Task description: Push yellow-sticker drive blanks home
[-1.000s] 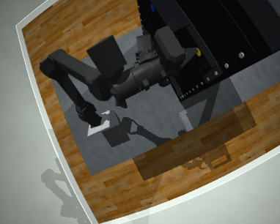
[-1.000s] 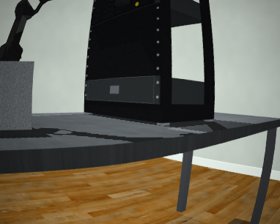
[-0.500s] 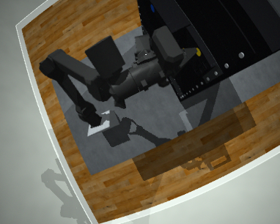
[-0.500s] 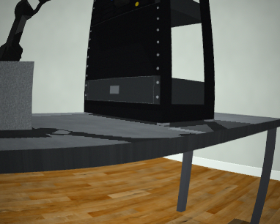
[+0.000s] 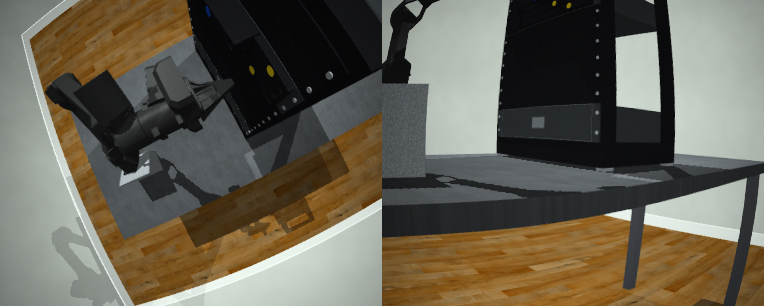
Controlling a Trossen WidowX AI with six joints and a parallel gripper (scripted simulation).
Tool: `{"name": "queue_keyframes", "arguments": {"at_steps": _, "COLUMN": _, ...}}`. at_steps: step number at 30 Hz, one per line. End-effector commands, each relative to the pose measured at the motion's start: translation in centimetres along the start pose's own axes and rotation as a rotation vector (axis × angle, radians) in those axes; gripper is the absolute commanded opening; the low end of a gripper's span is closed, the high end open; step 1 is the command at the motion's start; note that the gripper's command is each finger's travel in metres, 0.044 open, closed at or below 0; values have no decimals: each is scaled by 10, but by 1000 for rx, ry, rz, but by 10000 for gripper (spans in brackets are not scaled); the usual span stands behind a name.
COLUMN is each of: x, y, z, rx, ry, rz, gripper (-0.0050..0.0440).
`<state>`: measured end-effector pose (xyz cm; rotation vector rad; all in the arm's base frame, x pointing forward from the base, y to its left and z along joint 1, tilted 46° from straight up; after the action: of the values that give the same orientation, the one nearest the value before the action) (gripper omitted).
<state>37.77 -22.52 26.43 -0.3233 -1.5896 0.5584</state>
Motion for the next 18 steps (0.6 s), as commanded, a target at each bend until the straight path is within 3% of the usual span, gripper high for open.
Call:
{"name": "queue_keyframes", "arguments": {"at_steps": 1, "x": 5, "y": -1, "z": 9, "rx": -1, "ry": -9, "rz": 6, "gripper": 0}}
{"name": "queue_keyframes", "arguments": {"at_steps": 18, "x": 5, "y": -1, "z": 12, "rx": -1, "ry": -9, "rz": 6, "gripper": 0}}
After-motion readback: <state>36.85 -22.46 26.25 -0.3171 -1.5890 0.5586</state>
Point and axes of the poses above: the point midway between the two fingers, 35 mm back from their tips, its own z axis back along the fingers, its own y axis across the jaws, x = y × z, the point moved 2 cm from there along z, back along the fingers, and after that the axes turned 12 degrees about -z, right-handed, at the moved point
